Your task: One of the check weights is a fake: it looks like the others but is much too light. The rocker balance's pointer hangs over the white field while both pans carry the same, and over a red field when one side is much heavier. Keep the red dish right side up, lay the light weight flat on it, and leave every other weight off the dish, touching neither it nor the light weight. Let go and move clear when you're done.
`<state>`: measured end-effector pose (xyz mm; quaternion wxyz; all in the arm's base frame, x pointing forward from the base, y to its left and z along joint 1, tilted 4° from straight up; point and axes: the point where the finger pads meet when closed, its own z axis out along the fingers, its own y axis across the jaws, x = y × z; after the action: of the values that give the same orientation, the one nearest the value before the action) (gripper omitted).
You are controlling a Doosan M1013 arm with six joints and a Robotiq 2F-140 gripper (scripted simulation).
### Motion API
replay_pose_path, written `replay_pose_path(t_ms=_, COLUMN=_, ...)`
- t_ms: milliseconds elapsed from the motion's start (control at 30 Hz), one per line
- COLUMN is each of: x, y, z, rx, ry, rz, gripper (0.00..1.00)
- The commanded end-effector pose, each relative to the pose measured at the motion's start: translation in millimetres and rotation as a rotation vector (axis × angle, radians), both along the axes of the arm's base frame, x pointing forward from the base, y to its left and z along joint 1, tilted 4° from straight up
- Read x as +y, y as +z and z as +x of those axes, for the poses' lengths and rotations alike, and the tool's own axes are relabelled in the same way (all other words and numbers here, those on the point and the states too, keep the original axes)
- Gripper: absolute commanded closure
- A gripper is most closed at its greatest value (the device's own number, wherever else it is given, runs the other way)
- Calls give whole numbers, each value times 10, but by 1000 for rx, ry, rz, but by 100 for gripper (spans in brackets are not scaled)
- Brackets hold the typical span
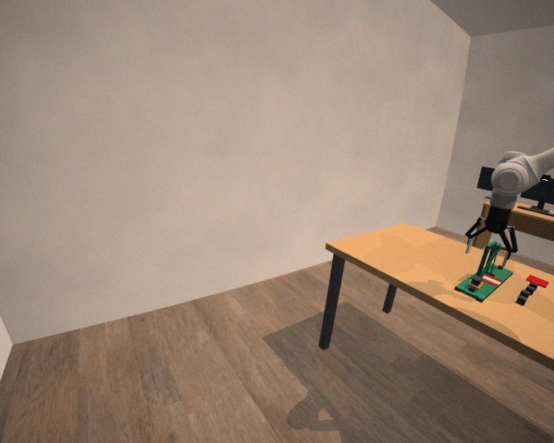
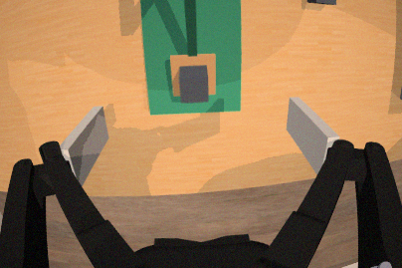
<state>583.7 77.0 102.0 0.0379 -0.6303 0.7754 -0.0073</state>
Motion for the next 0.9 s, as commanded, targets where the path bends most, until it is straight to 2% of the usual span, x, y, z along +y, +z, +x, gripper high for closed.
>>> replay_pose_path(t_ms=0, x=-20, y=44, z=2, rx=0, ry=-3, rz=-1, gripper=0)
replay_pose_path(t_ms=500, x=-30, y=38, z=-18, rx=0, ry=-3, rz=-1, gripper=0)
replay_pose_path(t_ms=533, x=-87, y=0, z=-129, rx=0, ry=-3, rz=-1, gripper=0)
replay_pose_path(t_ms=600, x=-338, y=-194, z=-695, rx=1, ry=-2, rz=-1, gripper=0)
replay_pose_path(t_ms=633, x=-338, y=-194, z=-695, rx=1, ry=-2, rz=-1, gripper=0)
replay_pose_path(t_ms=667, x=-428, y=-295, z=-971, rx=1, ry=-1, rz=-1, gripper=0)
replay_pose_path(t_ms=733, x=-428, y=-295, z=-971, rx=1, ry=-1, rz=-1, gripper=0)
replay_pose_path(t_ms=767, x=-542, y=-428, z=-1346, rx=0, ry=-1, rz=-1, gripper=0)
replay_pose_path(t_ms=833, x=-574, y=-452, z=-1425, rx=0, ry=-1, rz=-1, gripper=0)
replay_pose_path(t_ms=867, x=-635, y=-544, z=-1680, rx=0, ry=-1, rz=-1, gripper=0)
